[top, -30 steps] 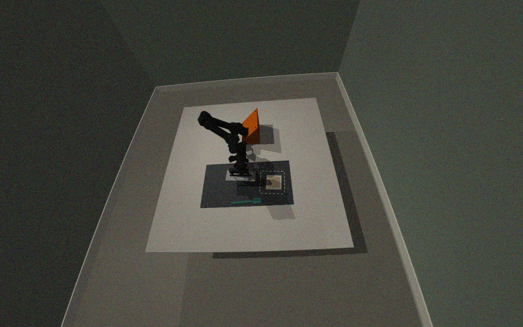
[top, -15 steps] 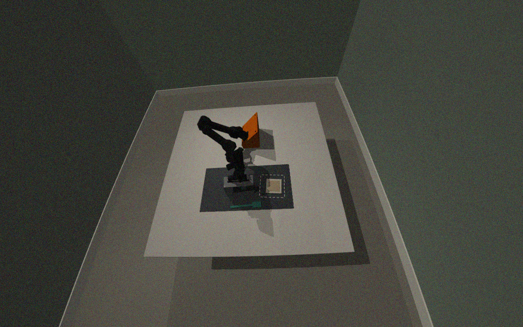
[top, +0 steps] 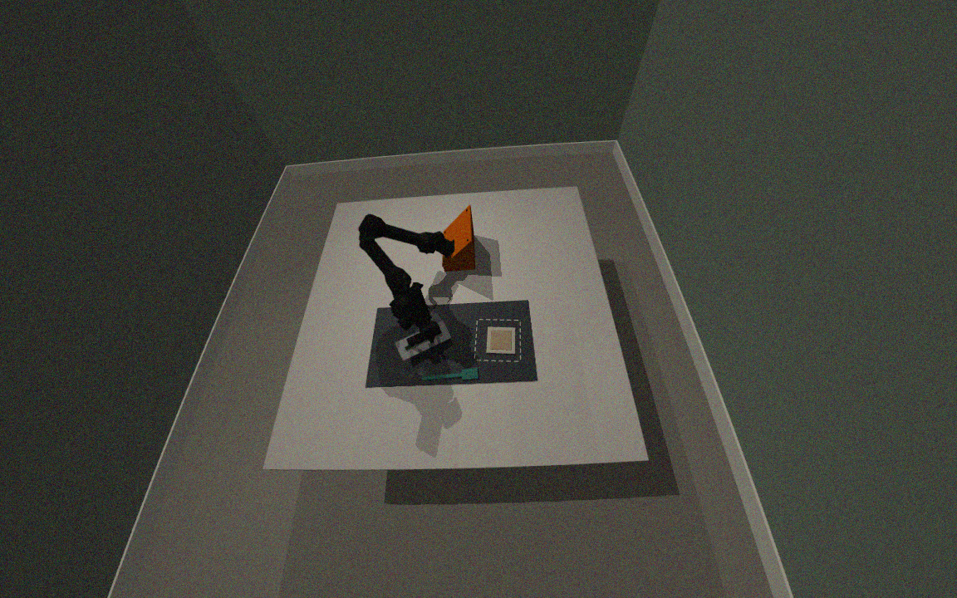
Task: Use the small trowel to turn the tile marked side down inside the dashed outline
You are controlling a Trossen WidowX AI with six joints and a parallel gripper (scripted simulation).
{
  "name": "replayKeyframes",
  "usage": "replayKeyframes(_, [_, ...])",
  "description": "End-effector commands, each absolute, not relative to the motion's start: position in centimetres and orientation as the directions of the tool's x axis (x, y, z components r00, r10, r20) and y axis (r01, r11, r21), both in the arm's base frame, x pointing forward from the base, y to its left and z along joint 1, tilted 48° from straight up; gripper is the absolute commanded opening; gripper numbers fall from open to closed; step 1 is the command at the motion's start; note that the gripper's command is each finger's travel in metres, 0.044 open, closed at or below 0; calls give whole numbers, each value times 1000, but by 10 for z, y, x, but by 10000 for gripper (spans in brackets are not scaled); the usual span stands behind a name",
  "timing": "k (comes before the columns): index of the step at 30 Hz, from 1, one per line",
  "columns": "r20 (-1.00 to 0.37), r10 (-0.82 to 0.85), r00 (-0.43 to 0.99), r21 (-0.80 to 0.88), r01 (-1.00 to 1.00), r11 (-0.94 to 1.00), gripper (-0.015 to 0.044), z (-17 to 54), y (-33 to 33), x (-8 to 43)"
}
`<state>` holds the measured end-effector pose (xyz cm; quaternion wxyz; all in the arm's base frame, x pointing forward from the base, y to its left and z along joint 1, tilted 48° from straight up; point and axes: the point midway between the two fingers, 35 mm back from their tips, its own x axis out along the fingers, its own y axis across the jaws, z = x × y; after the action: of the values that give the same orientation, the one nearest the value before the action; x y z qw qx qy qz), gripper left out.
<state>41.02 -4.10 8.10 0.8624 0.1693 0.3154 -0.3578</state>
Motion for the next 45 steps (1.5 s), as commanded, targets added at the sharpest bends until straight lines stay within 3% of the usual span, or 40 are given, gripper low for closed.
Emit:
replayKeyframes(1, [-727, -467, 504, -12, 670, 742, 0, 95, -58, 412])
replayKeyframes(15, [-891, -303, 338, -122, 464, 878, 0, 130, -109, 386])
replayKeyframes(33, [-978, -2, 210, 38, 185, 982, 0, 195, -141, 321])
replayKeyframes(45, [-978, 10, 208, 47, 175, 983, 0, 197, -142, 319])
